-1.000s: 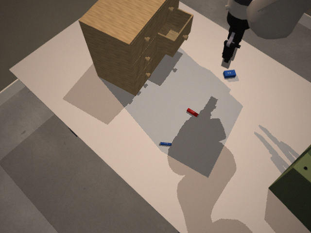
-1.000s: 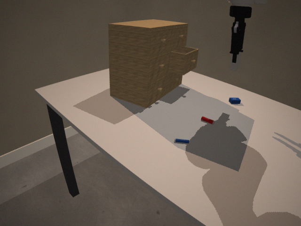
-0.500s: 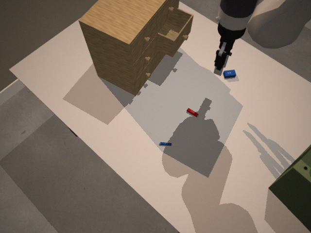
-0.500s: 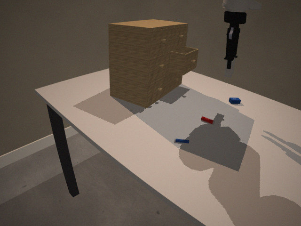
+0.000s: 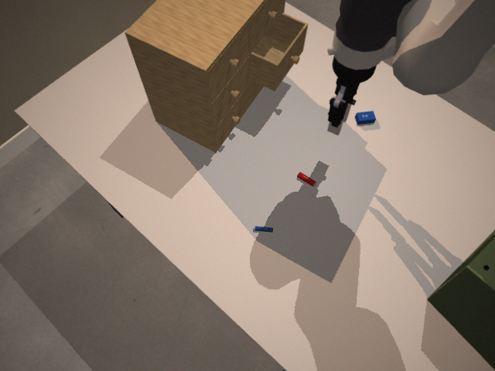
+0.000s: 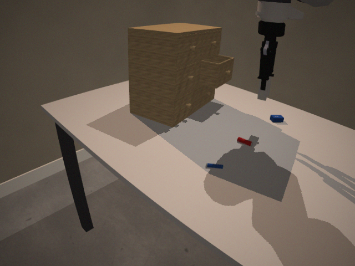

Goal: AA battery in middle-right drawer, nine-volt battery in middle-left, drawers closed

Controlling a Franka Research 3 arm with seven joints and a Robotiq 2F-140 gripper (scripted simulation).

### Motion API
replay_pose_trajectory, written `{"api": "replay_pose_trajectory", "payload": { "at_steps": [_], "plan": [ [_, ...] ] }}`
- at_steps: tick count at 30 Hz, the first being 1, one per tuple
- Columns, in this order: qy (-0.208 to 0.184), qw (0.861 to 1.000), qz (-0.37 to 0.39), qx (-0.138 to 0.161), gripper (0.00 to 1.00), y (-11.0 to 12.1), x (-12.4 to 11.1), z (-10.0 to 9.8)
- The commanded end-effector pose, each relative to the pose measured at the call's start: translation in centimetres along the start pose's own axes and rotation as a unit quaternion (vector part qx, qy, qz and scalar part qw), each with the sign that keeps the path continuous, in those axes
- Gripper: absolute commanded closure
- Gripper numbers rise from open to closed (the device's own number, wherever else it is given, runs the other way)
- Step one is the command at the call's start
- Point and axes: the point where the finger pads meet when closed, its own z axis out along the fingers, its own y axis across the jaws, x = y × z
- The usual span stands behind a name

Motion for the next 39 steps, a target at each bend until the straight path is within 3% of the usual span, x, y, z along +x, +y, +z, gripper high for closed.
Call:
{"api": "replay_pose_trajectory", "payload": {
  "at_steps": [1,13,16,18,26,39],
  "plan": [
    [-0.008,0.999,0.043,-0.003,0.80,1.1,-0.6,0.5],
    [-0.016,0.999,0.046,-0.018,0.80,5.2,-1.1,2.5],
    [-0.016,0.999,0.046,-0.018,0.80,5.2,-1.1,2.5],
    [-0.018,0.998,0.047,-0.025,0.80,6.9,-1.1,3.2],
    [-0.020,0.998,0.048,-0.037,0.80,9.2,-1.0,4.2],
    [-0.020,0.998,0.049,-0.039,0.83,9.5,-0.9,4.3]
  ]
}}
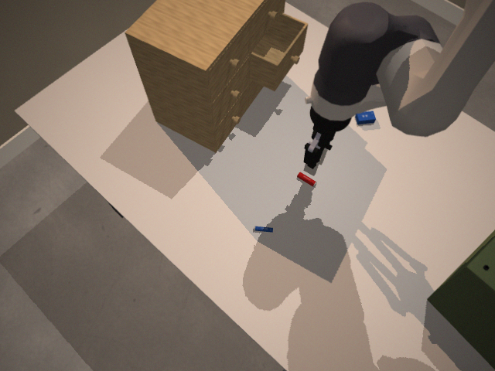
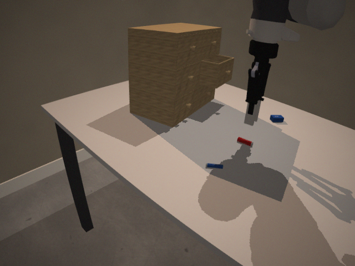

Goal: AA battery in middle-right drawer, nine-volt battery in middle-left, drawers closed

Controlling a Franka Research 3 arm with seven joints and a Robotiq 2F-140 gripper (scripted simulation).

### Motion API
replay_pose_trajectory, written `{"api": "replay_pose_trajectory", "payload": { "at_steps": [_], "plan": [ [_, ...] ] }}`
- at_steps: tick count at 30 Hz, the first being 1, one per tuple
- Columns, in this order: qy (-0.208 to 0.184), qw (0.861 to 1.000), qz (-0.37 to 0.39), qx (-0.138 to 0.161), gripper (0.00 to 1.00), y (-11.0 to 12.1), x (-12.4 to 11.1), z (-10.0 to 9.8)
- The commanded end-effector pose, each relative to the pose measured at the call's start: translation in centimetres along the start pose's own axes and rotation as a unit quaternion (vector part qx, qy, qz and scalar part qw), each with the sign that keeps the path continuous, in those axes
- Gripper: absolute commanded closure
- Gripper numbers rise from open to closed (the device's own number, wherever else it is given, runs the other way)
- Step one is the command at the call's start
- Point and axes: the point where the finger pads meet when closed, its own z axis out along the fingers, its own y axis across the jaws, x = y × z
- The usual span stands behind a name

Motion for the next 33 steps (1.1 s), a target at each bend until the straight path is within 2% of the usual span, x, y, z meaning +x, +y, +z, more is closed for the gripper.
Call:
{"api": "replay_pose_trajectory", "payload": {
  "at_steps": [1,20,28,33],
  "plan": [
    [-0.003,1.000,0.014,-0.002,0.83,0.1,-0.2,-0.1],
    [-0.003,1.000,0.014,-0.002,0.83,0.1,-0.2,0.2],
    [-0.004,1.000,0.014,-0.002,0.83,0.1,-0.2,1.1],
    [-0.004,1.000,0.014,-0.002,0.83,0.2,-0.3,2.4]
  ]
}}
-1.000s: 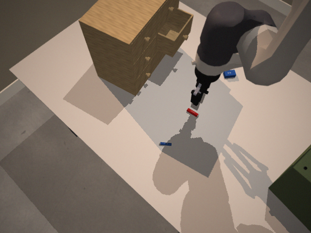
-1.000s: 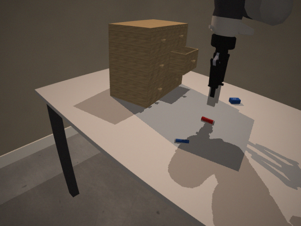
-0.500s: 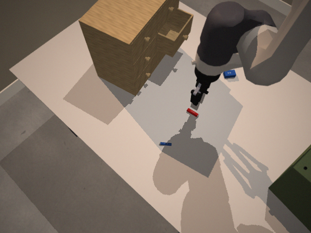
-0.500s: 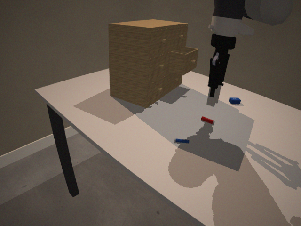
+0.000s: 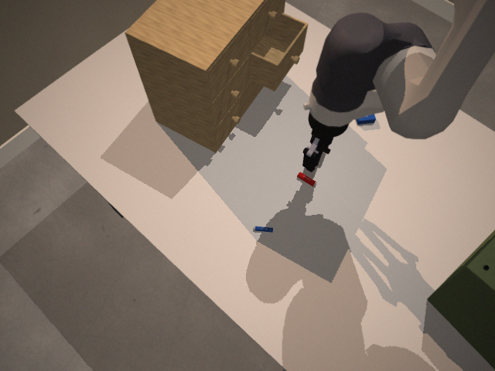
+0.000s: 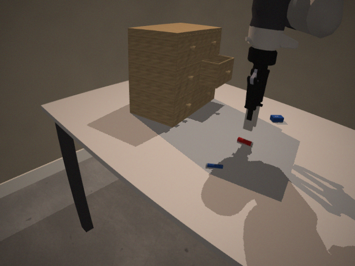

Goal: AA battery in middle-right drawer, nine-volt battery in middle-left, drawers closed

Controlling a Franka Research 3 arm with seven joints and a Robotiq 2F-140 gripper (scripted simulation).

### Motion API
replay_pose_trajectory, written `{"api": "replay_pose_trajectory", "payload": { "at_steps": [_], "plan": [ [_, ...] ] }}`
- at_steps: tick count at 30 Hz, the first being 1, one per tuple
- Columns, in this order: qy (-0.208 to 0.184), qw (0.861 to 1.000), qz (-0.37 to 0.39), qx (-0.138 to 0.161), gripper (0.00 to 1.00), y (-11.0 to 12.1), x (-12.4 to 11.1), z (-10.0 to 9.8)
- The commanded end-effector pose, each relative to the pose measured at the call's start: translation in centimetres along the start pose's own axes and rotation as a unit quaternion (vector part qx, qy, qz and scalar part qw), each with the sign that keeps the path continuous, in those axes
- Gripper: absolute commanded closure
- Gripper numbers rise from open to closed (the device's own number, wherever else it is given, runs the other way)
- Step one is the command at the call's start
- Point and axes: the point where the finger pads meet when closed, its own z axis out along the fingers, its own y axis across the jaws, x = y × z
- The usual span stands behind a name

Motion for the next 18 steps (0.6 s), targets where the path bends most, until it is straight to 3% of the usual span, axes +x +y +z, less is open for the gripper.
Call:
{"api": "replay_pose_trajectory", "payload": {
  "at_steps": [1,10,18],
  "plan": [
    [-0.004,1.000,0.014,-0.004,0.83,0.3,-0.2,0.8],
    [-0.004,1.000,0.014,-0.004,0.83,0.3,-0.2,3.0],
    [-0.004,1.000,0.014,-0.004,0.83,0.3,-0.2,3.4]
  ]
}}
